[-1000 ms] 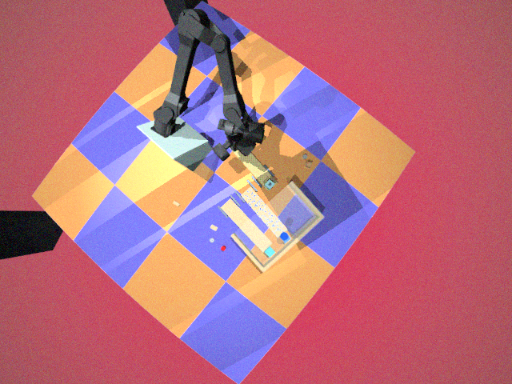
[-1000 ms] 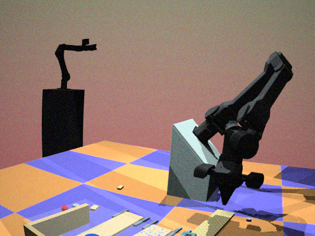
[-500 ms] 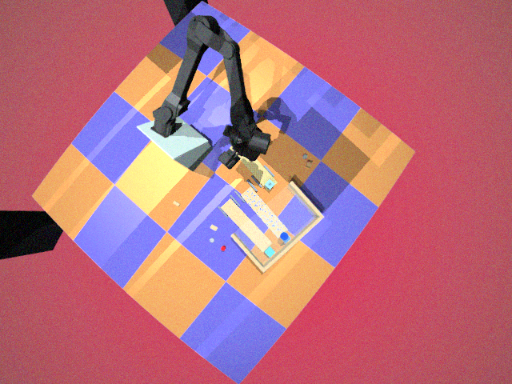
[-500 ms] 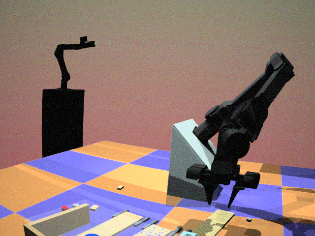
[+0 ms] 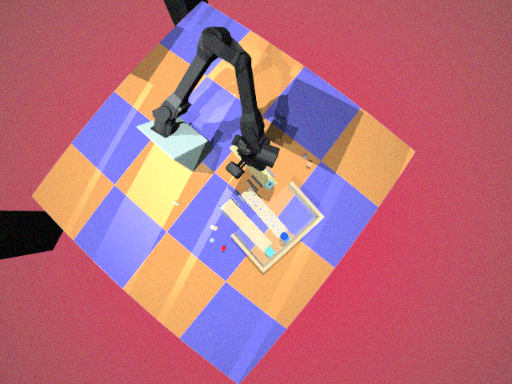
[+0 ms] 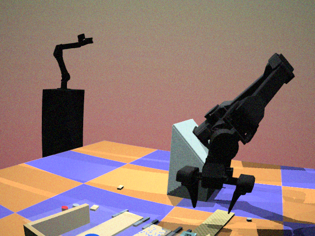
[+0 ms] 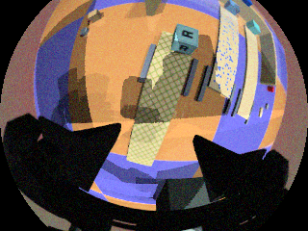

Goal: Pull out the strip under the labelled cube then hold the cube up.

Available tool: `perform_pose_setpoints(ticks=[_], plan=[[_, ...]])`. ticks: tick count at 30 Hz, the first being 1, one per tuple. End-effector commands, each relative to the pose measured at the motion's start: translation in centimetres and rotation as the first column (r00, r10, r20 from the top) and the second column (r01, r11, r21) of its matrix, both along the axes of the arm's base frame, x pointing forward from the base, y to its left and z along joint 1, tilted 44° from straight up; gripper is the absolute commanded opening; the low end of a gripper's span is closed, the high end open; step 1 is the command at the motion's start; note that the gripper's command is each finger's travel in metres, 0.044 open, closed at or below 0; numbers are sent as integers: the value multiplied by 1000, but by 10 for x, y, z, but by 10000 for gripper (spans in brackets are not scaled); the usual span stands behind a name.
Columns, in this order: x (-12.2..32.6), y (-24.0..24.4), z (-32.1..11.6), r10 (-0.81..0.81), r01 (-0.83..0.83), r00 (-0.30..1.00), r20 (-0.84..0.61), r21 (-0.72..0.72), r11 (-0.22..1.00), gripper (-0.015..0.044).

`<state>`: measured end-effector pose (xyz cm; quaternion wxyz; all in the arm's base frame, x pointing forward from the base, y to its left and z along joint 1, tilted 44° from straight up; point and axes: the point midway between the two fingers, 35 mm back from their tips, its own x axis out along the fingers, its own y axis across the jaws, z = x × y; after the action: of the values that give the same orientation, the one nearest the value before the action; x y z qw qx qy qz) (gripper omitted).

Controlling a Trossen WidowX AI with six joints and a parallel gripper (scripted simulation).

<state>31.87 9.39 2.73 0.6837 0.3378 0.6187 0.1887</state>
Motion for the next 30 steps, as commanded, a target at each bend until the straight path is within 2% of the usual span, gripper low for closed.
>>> perform_pose_setpoints(ticks=[1, 30], plan=[[15, -7, 0, 2, -2, 1000, 7, 2, 1000, 440], [95, -42, 2, 2, -2, 1000, 13, 0, 1000, 440]])
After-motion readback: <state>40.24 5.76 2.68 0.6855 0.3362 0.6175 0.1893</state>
